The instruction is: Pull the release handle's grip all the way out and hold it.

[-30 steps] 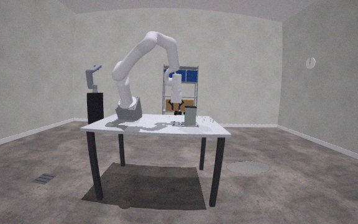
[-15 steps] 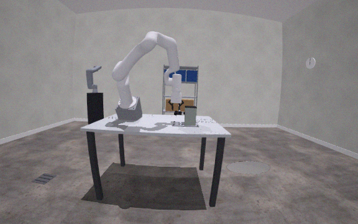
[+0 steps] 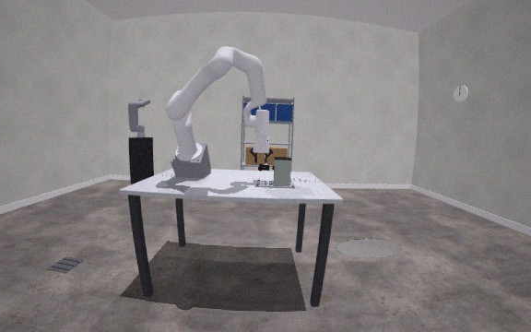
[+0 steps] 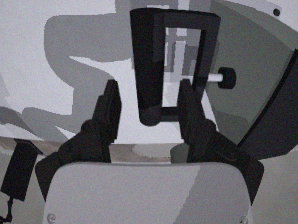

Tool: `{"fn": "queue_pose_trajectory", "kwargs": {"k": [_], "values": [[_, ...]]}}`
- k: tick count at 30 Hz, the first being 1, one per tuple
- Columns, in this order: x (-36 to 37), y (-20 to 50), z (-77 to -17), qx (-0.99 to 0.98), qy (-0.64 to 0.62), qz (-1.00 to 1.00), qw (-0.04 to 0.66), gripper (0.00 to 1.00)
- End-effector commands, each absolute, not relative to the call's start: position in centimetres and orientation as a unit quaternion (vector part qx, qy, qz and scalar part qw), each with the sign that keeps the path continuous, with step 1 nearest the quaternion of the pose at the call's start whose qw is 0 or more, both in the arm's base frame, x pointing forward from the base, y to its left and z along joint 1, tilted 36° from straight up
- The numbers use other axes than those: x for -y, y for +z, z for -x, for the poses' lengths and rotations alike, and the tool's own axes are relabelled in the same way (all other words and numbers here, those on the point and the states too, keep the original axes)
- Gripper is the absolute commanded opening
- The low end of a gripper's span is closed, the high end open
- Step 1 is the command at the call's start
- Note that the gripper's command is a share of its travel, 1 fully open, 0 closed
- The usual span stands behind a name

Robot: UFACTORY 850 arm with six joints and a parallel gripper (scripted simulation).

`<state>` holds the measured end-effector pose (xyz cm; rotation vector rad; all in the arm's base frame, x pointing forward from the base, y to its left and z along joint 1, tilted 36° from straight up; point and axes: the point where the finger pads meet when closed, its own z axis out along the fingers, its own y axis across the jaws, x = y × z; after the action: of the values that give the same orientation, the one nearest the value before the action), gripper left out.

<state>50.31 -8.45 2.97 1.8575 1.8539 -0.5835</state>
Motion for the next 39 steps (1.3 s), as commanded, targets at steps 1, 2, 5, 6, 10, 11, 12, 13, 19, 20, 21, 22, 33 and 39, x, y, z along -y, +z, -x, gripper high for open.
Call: {"fn": "queue_pose_trajectory", "kwargs": {"k": [1, 2, 5, 6, 10, 11, 12, 13, 19, 20, 21, 22, 33, 39], "values": [[8.41, 3.02, -50.41, -0.672, -0.211, -0.673, 0.225, 0.56], [8.41, 3.02, -50.41, -0.672, -0.211, -0.673, 0.225, 0.56], [8.41, 3.02, -50.41, -0.672, -0.211, -0.673, 0.225, 0.56], [8.41, 3.02, -50.41, -0.672, -0.211, -0.673, 0.225, 0.56], [8.41, 3.02, -50.41, -0.672, -0.211, -0.673, 0.225, 0.56], [8.41, 3.02, -50.41, -0.672, -0.211, -0.673, 0.225, 0.56], [8.41, 3.02, -50.41, -0.672, -0.211, -0.673, 0.225, 0.56], [8.41, 3.02, -50.41, -0.672, -0.211, -0.673, 0.225, 0.56], [8.41, 3.02, -50.41, -0.672, -0.211, -0.673, 0.225, 0.56], [8.41, 3.02, -50.41, -0.672, -0.211, -0.673, 0.225, 0.56], [8.41, 3.02, -50.41, -0.672, -0.211, -0.673, 0.225, 0.56], [8.41, 3.02, -50.41, -0.672, -0.211, -0.673, 0.225, 0.56], [8.59, 2.77, -50.42, -0.672, -0.211, -0.673, 0.225, 0.56], [8.77, 2.52, -50.42, -0.672, -0.211, -0.673, 0.225, 0.56]]}}
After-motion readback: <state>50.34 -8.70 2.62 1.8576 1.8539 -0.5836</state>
